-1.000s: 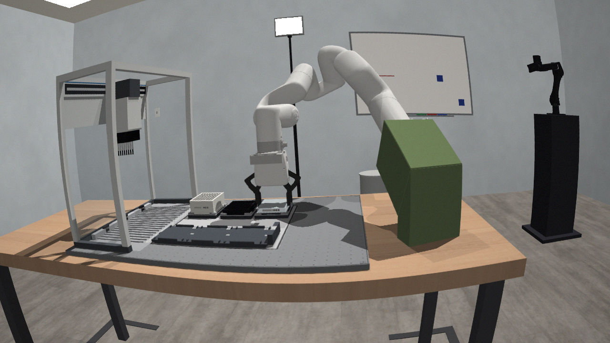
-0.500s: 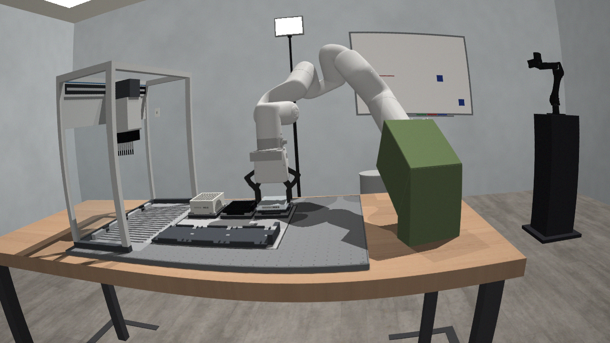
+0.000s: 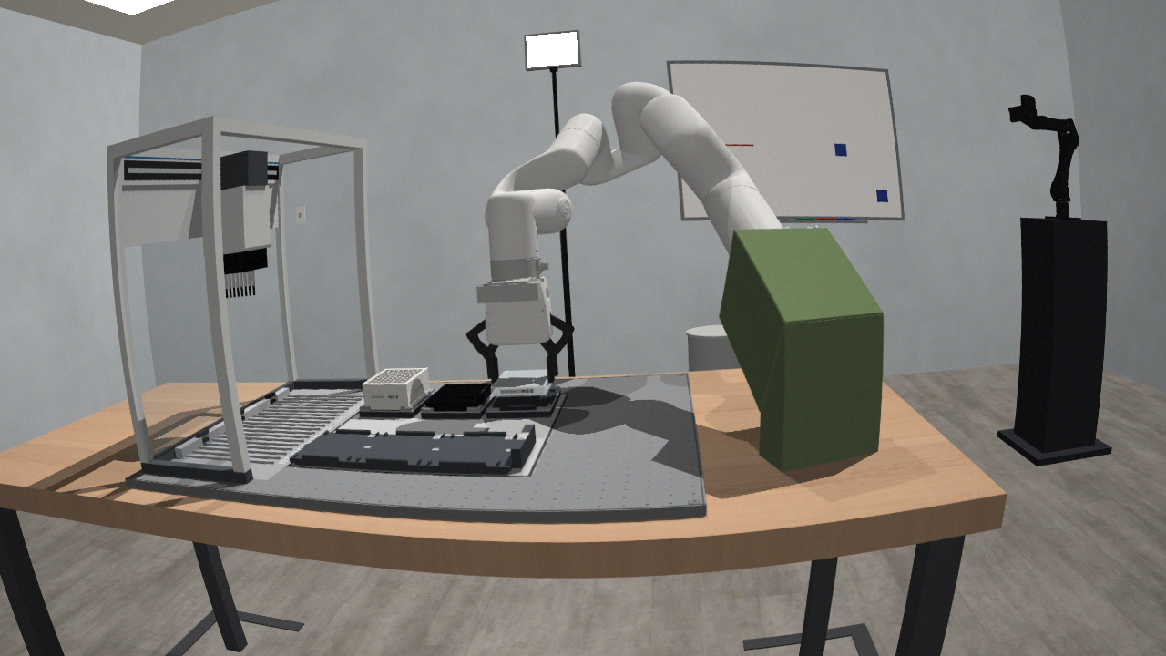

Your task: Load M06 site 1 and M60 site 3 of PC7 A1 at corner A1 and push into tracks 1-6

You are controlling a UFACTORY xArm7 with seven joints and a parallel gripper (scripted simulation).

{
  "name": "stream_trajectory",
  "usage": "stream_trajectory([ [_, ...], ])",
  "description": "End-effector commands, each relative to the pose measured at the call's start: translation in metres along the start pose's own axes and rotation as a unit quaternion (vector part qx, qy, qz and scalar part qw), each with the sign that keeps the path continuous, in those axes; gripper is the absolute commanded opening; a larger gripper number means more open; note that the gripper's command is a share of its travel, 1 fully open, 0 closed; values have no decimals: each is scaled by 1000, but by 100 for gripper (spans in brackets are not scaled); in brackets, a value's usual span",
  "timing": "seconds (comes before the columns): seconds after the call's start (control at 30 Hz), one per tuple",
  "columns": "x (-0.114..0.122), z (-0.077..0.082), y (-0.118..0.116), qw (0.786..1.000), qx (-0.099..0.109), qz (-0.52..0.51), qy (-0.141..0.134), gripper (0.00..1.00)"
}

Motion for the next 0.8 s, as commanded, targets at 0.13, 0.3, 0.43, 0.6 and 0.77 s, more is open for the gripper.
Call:
stream_trajectory([
  [0.13,0,7,1,1000,2,0,0,0],
  [0.3,0,15,1,1000,2,0,0,0],
  [0.43,0,18,1,1000,2,0,0,0],
  [0.6,0,27,1,1000,2,0,0,0],
  [0.77,0,35,1,1000,2,0,0,0],
])
Point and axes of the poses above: the point where the finger pads meet when closed, its own z axis back along the fingers, its own y axis across the jaws, x = y × z, the point moved 2 cm from there along z, back along the fingers, and after that the axes turned 11 degrees about z, right-handed, at the moved point
